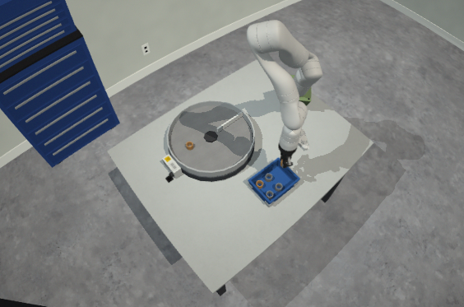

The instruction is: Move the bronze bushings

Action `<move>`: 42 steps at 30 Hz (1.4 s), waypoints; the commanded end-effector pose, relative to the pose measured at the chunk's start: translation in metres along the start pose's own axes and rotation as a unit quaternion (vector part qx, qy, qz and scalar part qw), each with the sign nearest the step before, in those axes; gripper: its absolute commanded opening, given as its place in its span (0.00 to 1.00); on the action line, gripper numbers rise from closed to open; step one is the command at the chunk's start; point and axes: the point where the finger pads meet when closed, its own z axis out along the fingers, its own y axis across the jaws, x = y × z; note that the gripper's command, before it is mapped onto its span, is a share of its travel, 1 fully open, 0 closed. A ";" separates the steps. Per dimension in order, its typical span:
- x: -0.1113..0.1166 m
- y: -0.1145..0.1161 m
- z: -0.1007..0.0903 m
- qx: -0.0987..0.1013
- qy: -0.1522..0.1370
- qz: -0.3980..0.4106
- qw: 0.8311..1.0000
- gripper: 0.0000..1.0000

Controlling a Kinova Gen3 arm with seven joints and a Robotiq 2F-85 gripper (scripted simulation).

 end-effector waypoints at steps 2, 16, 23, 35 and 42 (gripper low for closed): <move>-0.008 -0.007 -0.001 0.002 -0.004 0.009 1.000 0.00; -0.042 -0.051 -0.001 0.002 -0.004 0.009 1.000 0.00; -0.057 -0.070 -0.001 0.002 -0.004 0.009 1.000 0.00; -0.083 -0.105 -0.002 0.002 -0.004 0.009 1.000 0.00; -0.094 -0.119 -0.002 0.002 -0.004 0.009 1.000 0.00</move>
